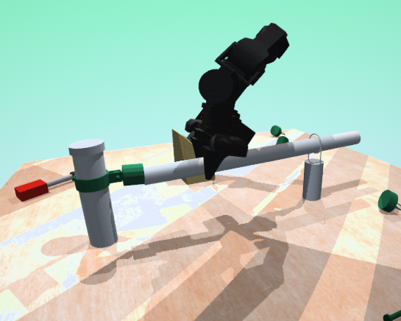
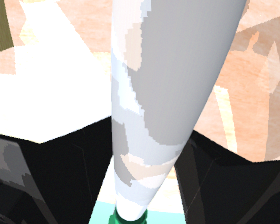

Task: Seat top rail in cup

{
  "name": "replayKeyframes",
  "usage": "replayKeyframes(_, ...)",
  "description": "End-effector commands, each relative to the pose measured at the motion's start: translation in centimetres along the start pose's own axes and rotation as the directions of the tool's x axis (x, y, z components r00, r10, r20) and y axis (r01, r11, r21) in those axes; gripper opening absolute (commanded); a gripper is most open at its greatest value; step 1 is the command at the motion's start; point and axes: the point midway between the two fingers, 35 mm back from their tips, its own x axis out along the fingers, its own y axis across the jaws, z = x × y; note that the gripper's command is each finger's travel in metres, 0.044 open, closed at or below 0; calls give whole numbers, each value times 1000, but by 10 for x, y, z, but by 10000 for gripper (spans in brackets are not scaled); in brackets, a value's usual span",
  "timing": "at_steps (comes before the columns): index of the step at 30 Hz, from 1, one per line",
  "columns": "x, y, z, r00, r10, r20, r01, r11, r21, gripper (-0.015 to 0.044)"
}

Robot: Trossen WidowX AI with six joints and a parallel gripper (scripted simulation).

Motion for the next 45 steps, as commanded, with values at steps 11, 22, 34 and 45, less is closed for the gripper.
replayKeyframes(11,-5,-1,-7,1000,-9,-14,9,1000,0,0)
replayKeyframes(22,-6,-2,-9,1000,-9,-15,9,1000,0,0)
replayKeyframes(34,0,0,-1,1000,6,4,-6,1000,-3,0)
replayKeyframes(45,-1,-1,-5,1000,6,4,-6,1000,-3,0)
